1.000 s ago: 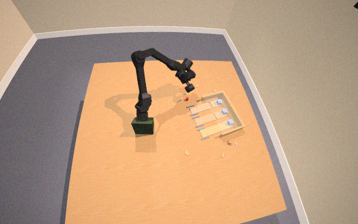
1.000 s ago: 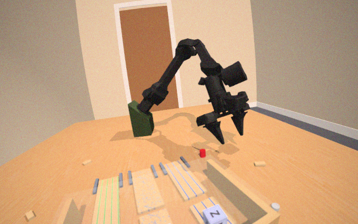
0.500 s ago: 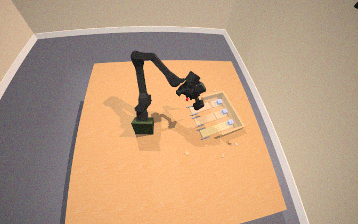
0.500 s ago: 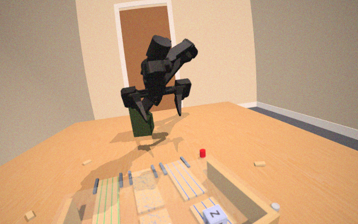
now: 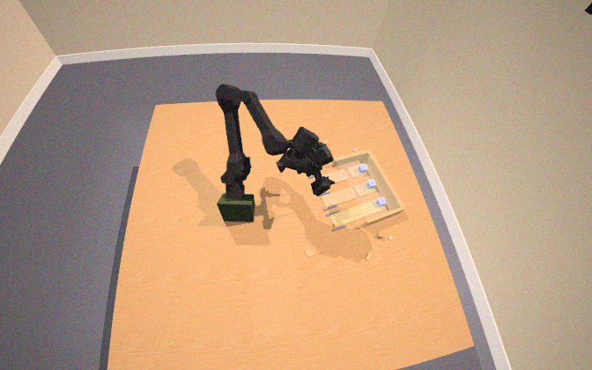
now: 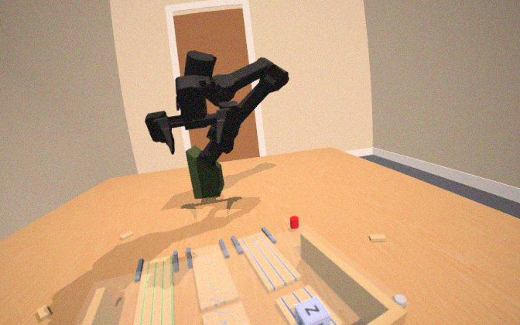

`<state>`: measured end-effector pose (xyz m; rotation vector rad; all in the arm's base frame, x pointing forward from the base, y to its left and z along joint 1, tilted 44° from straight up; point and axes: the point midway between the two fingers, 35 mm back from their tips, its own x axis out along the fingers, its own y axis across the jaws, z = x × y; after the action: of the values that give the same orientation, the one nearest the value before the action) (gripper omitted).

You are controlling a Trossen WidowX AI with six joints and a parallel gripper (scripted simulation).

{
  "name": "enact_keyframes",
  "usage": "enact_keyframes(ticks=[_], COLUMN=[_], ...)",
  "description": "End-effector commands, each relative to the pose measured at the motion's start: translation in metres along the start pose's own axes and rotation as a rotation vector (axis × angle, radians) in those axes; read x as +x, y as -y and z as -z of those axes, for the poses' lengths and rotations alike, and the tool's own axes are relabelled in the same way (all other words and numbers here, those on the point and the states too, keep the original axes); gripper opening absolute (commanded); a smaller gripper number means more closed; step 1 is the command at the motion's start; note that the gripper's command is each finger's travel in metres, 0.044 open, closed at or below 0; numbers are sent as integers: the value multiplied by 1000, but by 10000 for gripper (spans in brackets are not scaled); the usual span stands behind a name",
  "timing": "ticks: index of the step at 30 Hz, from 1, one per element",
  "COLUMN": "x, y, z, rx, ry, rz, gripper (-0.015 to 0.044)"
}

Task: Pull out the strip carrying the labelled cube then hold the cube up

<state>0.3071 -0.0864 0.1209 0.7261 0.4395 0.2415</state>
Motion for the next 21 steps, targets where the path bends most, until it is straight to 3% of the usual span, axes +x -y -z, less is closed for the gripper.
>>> enact_keyframes(ticks=[1, 3, 10, 18, 21], x=[-1, -1, 20, 64, 80], y=[1, 1, 18, 55, 68], z=[1, 1, -4, -9, -6], rx=[-5, -5, 25, -19, -46], ry=[2, 2, -82, -330, -439], rz=[-2, -2, 47, 95, 93], gripper=[400, 400, 216, 6, 0])
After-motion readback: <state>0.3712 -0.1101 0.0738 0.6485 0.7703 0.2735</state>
